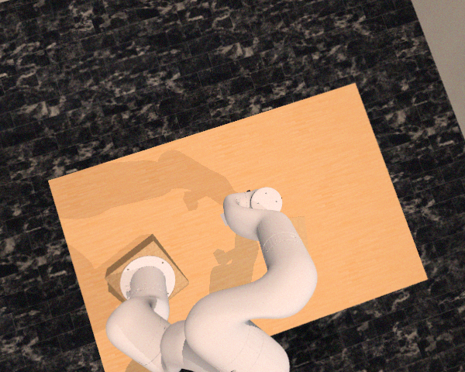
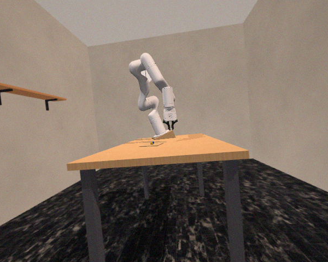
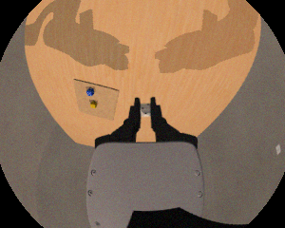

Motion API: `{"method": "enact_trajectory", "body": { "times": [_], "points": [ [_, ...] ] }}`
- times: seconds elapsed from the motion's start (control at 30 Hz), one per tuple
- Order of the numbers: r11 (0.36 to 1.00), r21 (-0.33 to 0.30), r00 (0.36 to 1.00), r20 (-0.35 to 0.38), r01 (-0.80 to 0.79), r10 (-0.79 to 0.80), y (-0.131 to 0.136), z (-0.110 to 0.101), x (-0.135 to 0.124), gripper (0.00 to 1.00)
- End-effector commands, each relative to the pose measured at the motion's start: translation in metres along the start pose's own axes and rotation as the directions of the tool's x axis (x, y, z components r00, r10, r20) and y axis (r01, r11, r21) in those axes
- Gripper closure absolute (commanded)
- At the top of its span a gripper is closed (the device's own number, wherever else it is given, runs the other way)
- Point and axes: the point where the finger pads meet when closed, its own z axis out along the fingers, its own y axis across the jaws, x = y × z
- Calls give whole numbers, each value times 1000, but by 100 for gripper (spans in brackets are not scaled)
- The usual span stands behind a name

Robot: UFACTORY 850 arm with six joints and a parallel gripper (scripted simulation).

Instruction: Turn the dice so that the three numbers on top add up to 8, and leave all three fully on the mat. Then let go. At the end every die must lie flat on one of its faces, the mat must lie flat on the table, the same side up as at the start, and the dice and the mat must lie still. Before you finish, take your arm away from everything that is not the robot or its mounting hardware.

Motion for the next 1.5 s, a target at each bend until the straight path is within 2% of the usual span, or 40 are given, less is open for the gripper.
{"method": "enact_trajectory", "body": {
  "times": [0.0,0.47,0.83,0.97,1.0,1.07,1.1,1.23,1.27,1.3,1.4,1.47],
  "points": [
    [1000,0,1000,-4,1,-1,0,-8,0,89],
    [1000,0,1000,-4,14,-14,0,-8,-1,89],
    [975,-1,975,-4,224,-224,-1,-7,-2,89],
    [913,-1,913,-4,408,-408,-1,-6,-3,89],
    [911,-2,911,-4,412,-412,-1,-6,-3,89],
    [857,-2,857,-4,515,-515,-1,-6,-4,89],
    [854,-2,854,-4,520,-520,-1,-6,-4,89],
    [740,-3,740,-3,672,-673,-2,-5,-5,89],
    [729,-3,729,-3,685,-685,-2,-5,-5,89],
    [682,-3,682,-3,731,-731,-2,-5,-6,89],
    [676,-3,676,-3,737,-737,-2,-5,-6,89],
    [555,-3,555,-2,832,-832,-2,-4,-7,89]
  ]
}}
